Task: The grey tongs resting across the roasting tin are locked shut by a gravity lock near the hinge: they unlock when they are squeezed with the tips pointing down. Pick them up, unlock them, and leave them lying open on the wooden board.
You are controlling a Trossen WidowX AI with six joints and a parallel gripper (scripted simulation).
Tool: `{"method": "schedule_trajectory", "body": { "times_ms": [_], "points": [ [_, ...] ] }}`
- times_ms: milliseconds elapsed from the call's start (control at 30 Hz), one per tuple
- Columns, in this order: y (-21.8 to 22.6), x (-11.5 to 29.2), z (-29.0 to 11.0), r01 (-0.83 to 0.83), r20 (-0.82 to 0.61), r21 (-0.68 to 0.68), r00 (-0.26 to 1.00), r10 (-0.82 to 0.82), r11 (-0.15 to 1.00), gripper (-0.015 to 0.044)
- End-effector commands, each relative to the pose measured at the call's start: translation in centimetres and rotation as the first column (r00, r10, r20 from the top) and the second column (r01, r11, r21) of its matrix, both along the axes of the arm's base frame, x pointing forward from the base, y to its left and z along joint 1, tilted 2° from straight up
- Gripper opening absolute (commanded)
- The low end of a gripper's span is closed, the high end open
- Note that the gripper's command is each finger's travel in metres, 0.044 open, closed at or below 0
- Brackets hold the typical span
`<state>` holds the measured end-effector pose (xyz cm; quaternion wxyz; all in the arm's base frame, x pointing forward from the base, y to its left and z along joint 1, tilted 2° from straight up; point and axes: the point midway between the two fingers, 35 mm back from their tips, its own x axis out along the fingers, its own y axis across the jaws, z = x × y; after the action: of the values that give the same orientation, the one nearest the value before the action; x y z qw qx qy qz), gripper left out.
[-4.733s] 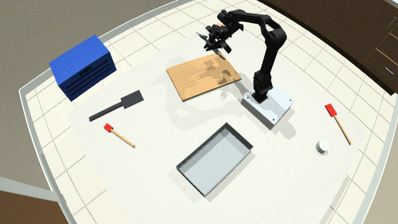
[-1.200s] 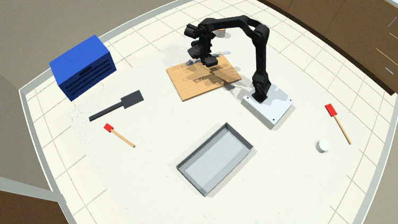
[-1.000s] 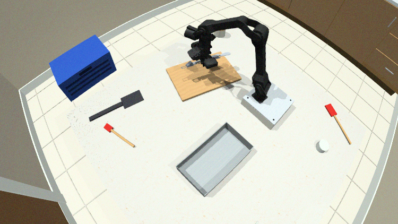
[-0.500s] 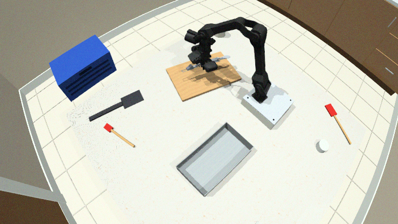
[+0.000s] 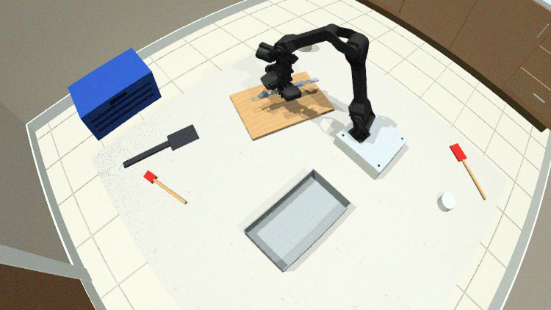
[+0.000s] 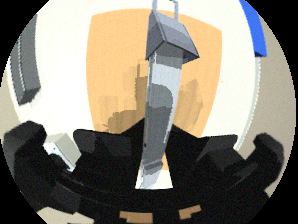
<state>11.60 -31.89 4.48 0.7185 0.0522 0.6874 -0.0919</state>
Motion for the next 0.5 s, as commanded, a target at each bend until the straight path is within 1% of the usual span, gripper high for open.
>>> {"method": "schedule_trajectory", "body": {
  "times_ms": [0,400,433,467],
  "points": [
    [-0.03,0.01,0.06,0.0,0.001,-0.001,1.0,0.0,1.0,0.0113],
    [-0.03,0.01,0.06,0.0,0.001,-0.001,1.0,0.0,1.0,0.0427],
    [-0.03,0.01,0.06,0.0,0.001,-0.001,1.0,0.0,1.0,0.044],
    [-0.03,0.01,0.06,0.0,0.001,-0.001,1.0,0.0,1.0,0.044]
  ]
}}
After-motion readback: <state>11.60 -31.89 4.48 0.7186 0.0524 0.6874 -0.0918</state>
